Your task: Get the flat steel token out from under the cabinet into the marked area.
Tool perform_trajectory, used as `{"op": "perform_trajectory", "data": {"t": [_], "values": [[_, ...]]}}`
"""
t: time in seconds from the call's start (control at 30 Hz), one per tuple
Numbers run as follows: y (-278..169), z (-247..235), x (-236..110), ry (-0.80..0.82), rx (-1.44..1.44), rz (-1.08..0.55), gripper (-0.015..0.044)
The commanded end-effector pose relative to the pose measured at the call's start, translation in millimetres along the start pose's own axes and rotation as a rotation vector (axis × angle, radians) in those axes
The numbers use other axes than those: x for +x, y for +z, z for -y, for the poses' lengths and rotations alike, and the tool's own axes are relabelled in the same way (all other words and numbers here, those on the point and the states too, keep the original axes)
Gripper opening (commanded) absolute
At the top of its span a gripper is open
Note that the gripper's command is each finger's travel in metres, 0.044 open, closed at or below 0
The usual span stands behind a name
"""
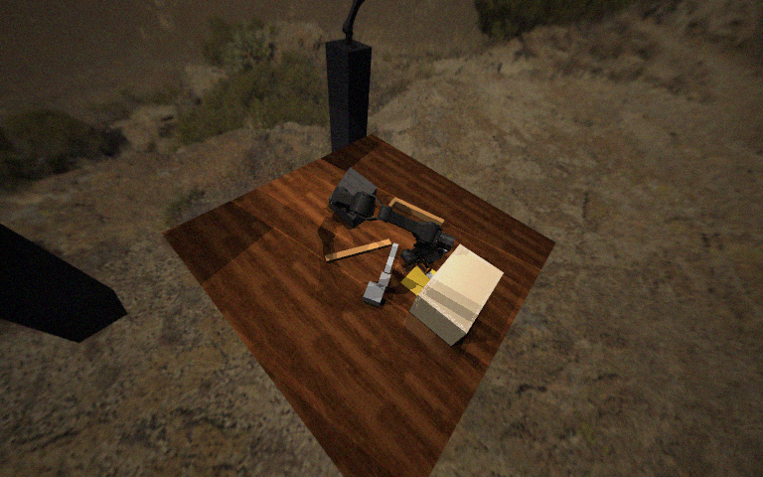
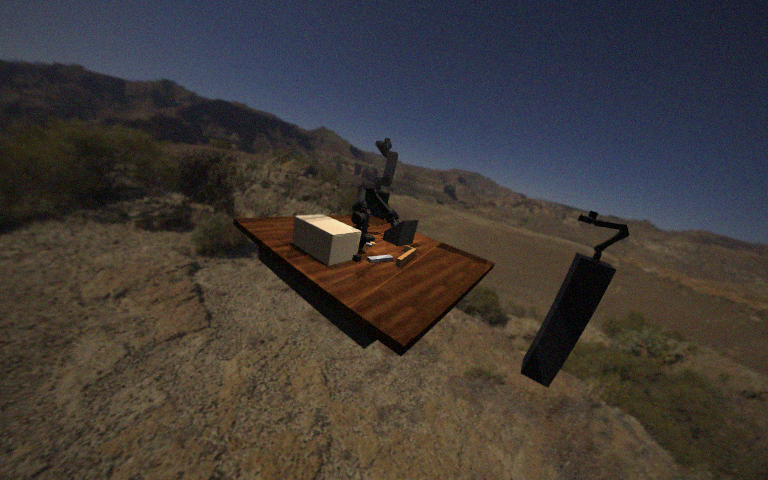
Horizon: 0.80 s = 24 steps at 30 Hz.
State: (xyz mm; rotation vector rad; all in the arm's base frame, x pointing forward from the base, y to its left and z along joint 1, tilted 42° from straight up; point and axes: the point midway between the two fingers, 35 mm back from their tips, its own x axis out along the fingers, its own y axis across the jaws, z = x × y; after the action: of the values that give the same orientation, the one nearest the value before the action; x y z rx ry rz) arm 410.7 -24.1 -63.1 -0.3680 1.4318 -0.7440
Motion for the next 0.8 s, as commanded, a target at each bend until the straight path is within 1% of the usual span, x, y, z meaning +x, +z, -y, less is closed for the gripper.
{"op": "perform_trajectory", "data": {"t": [0.0,0.77], "values": [[0,7,1,-0.004,0.007,-0.002,0.0000],[-15,5,1,-0.004,0.006,-0.003,0.0000]]}}
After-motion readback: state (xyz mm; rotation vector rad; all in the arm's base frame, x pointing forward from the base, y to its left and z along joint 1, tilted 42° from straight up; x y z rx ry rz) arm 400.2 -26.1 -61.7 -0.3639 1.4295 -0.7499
